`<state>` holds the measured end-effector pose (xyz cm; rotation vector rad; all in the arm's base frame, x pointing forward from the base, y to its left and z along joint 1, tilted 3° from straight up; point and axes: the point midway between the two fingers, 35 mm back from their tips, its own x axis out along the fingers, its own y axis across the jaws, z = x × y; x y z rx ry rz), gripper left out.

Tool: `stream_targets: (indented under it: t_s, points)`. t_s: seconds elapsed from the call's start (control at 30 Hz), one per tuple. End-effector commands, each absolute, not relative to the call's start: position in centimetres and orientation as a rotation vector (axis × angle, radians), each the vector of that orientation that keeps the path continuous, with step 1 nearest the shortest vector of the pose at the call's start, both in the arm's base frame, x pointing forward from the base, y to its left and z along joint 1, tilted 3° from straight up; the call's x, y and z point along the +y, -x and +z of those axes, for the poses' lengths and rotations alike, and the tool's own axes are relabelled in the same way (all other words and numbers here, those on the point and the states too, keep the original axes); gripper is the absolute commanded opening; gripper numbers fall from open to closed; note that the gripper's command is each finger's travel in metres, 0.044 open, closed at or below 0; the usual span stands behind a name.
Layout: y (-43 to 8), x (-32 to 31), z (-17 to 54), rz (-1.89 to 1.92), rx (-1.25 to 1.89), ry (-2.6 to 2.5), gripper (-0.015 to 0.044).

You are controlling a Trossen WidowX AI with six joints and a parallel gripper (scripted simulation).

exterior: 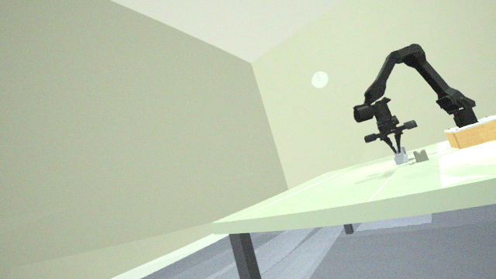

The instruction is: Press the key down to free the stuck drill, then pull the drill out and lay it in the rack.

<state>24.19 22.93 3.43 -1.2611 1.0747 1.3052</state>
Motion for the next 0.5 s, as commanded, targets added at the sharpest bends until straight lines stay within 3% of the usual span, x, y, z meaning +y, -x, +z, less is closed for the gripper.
stream_targets:
  t_s: [0.0,0.47]
  points:
    - [-24.32,22.92,3.74,1.300,1.071,1.264,0.0000]
    - [-24.42,22.86,4.20,1.299,1.071,1.264,0.0000]
